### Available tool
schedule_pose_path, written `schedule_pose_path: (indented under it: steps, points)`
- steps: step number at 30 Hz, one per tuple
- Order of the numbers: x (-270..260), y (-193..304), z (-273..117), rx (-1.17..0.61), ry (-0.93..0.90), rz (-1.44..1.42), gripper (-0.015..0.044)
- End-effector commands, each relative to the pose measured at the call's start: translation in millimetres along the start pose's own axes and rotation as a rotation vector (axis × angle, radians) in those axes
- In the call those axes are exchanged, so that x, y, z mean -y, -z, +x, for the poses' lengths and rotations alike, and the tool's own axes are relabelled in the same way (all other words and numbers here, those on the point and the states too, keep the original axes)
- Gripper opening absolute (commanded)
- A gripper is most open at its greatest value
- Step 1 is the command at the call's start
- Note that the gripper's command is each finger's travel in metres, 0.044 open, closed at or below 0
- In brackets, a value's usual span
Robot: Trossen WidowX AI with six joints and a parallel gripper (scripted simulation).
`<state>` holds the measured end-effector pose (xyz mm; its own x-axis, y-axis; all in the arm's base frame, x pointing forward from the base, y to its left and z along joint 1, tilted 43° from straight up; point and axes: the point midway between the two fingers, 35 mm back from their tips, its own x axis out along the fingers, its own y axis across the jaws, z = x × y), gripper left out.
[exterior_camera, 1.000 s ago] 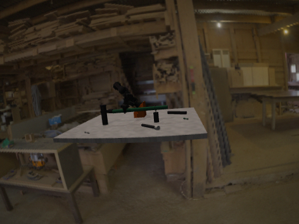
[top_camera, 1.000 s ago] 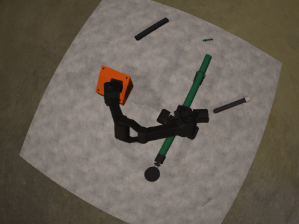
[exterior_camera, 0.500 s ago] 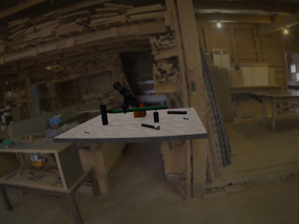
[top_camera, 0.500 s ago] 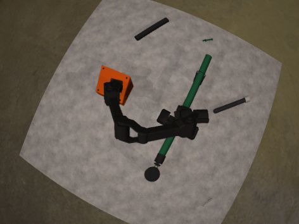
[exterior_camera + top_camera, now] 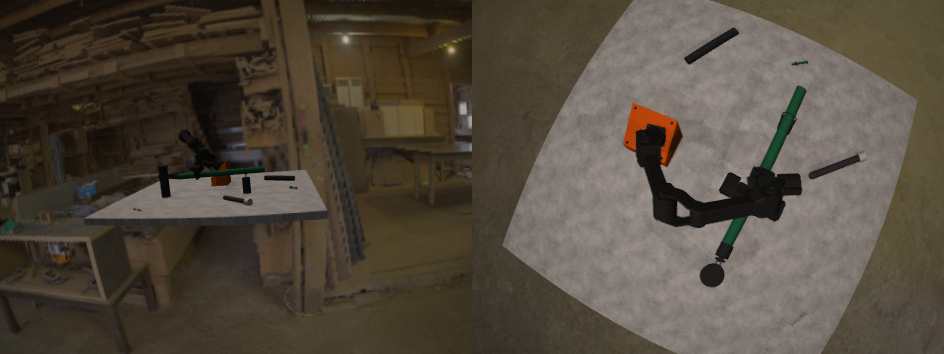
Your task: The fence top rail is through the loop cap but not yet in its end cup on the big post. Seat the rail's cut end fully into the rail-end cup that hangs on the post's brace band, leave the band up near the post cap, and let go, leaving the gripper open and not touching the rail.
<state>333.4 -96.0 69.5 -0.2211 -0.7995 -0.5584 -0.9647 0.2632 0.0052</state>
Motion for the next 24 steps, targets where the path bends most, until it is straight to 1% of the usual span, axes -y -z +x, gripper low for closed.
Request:
schedule_pose_path:
  steps: [1, 16, 17, 24]
  points:
    - [4.5, 13.4, -7.3, -0.018, 0.025, 0.004, 0.0]
    - [6.4, 17.0, -10.7, -0.018, 0.025, 0.004, 0.0]
    - [0.0, 1.4, -1.7, 0.008, -0.008, -0.002, 0.0]
    - [0.1, 1.3, -1.8, 0.008, -0.008, -0.002, 0.0]
